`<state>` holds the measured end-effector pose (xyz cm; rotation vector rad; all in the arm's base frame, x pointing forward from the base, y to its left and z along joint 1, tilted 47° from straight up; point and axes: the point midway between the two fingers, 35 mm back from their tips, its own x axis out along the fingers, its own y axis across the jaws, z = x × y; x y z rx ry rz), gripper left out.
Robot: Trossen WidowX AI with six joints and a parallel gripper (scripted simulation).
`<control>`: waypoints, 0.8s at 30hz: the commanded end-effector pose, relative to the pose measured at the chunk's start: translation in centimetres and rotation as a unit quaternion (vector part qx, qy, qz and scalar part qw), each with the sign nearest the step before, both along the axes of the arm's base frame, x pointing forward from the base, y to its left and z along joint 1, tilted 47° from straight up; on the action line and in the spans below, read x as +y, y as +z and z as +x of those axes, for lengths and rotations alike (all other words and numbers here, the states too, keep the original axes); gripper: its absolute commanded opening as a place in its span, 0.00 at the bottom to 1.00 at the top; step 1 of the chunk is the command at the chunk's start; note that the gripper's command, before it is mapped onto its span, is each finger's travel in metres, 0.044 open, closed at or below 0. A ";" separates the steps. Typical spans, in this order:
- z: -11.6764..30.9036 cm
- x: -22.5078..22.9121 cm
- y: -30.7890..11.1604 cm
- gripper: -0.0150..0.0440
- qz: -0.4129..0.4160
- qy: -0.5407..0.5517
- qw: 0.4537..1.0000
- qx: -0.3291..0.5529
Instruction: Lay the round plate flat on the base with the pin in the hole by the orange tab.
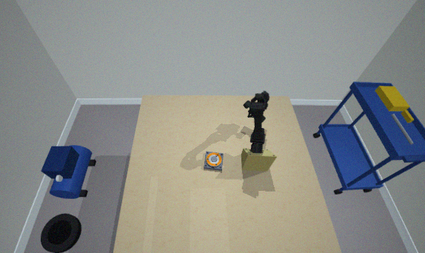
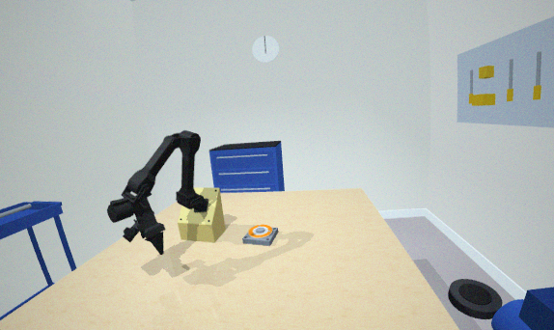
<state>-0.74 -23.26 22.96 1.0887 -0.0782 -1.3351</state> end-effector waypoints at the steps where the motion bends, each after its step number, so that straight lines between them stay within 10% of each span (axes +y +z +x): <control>1: 2.8 -0.9 -1.8 0.25 0.044 0.064 0.996 0.035; 24: 17.7 3.0 -11.8 0.25 0.149 0.402 0.861 0.272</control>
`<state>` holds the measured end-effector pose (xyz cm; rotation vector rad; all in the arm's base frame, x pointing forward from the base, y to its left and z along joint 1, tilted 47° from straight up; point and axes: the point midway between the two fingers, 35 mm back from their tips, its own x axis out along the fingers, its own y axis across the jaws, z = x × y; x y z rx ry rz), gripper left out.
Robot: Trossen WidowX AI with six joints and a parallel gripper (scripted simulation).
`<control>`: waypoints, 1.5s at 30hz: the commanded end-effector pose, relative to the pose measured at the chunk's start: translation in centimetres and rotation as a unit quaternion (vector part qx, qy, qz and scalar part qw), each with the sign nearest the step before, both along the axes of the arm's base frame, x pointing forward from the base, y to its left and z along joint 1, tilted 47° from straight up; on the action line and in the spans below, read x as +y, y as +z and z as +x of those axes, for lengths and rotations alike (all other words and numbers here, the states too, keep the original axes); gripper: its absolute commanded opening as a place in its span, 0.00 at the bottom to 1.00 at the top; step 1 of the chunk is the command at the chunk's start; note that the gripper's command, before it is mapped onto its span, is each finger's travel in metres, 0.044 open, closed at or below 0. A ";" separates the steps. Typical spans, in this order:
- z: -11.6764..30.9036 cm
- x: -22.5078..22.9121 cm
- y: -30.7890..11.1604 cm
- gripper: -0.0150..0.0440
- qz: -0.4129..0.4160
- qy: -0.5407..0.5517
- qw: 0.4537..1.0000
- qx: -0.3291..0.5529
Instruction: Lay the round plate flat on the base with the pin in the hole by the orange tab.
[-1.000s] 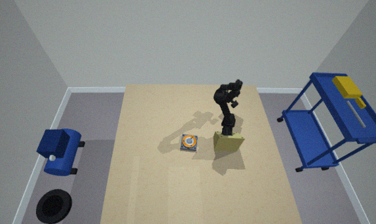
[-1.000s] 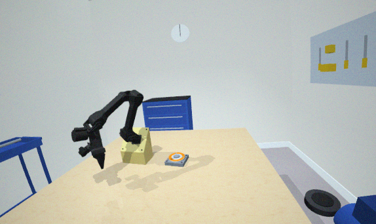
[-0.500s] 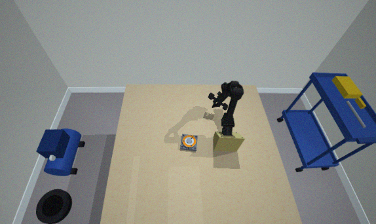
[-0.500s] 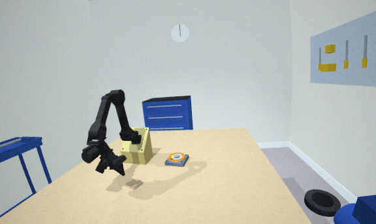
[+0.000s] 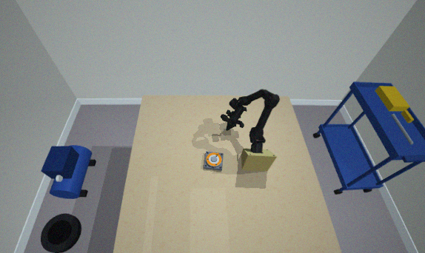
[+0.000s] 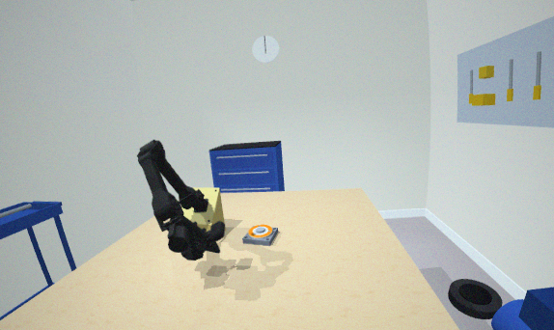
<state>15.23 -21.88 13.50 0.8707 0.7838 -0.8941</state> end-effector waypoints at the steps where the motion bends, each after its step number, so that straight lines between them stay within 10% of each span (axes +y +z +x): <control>1: 2.2 2.0 -3.0 0.25 0.017 0.071 0.994 0.077; 13: 5.1 6.9 -8.1 0.25 -0.030 0.221 0.930 0.292; 26: 10.1 13.6 -11.8 0.25 -0.248 0.395 0.743 0.479; 45: 10.5 12.1 -14.6 0.25 -0.285 0.411 0.712 0.493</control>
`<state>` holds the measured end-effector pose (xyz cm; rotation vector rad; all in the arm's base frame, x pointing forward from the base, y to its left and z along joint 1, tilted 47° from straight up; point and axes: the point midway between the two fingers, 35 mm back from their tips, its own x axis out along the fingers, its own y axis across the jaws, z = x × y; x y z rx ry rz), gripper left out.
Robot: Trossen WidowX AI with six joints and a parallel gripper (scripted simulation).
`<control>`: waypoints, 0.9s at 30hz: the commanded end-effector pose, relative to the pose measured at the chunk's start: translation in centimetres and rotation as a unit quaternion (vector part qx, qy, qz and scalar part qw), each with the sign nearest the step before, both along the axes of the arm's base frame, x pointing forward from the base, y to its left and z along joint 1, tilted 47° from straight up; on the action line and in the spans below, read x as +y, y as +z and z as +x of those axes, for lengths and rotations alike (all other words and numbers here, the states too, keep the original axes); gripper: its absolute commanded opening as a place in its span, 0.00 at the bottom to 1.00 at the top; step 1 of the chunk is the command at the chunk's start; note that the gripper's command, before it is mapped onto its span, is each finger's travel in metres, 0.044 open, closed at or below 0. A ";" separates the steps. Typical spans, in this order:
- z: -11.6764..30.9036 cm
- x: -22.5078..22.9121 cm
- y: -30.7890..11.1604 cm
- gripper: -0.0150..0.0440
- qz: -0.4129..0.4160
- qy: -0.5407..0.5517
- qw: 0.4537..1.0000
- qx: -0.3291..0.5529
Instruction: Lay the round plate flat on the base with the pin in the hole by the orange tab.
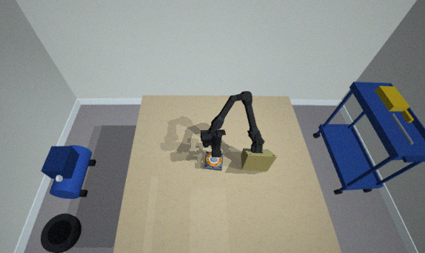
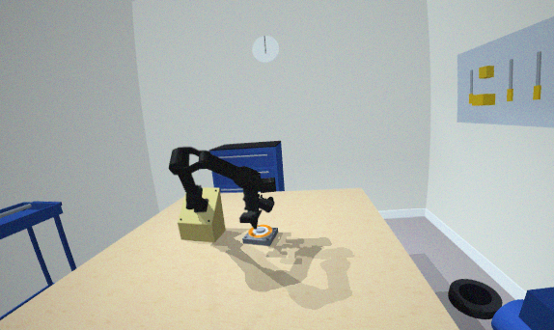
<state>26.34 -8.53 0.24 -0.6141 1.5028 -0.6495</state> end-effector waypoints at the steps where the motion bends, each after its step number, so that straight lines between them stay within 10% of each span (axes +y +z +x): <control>1: -0.7 -1.6 -1.6 0.25 -0.004 0.000 1.000 0.013; 27: -2.9 -1.5 -2.7 0.25 -0.005 0.000 1.000 0.014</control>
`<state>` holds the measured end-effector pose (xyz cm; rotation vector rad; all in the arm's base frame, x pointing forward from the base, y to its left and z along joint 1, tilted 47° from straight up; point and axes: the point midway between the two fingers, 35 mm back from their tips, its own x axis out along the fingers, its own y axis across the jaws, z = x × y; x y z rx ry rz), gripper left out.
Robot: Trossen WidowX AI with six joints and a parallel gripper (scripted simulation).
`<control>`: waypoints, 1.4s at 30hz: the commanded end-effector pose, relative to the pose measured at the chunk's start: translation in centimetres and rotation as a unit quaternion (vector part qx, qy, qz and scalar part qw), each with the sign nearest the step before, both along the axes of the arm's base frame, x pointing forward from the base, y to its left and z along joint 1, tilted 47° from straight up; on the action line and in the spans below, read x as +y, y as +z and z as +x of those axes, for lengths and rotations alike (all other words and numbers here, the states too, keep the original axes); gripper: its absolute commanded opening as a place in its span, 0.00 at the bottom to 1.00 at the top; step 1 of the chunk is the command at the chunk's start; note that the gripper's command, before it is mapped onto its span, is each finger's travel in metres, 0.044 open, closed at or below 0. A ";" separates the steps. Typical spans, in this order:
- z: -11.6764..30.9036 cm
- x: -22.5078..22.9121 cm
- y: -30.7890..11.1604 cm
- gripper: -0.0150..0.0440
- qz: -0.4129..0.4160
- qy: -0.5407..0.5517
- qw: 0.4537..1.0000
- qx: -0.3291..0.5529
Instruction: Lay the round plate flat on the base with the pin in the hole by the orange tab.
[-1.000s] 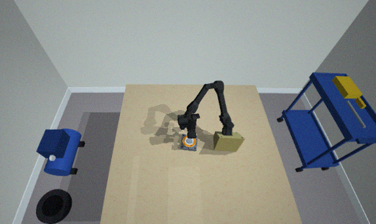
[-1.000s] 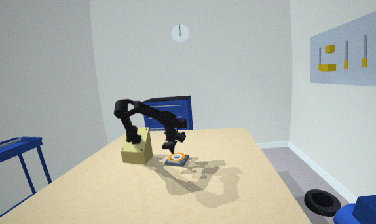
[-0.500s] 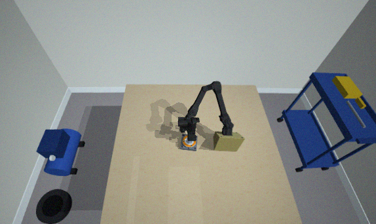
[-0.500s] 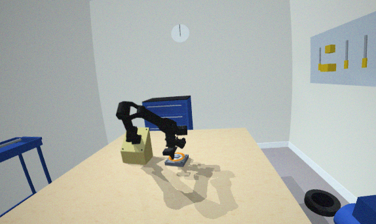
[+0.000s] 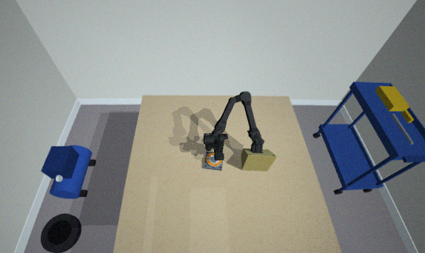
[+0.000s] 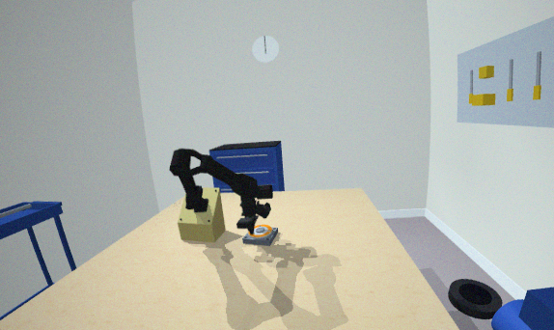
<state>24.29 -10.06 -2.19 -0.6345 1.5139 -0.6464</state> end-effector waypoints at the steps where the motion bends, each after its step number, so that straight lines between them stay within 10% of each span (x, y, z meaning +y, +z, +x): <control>1: -0.9 0.1 -0.3 0.25 0.000 -0.004 1.000 0.005; 42: -2.7 2.1 -2.4 0.25 0.001 -0.004 1.000 0.005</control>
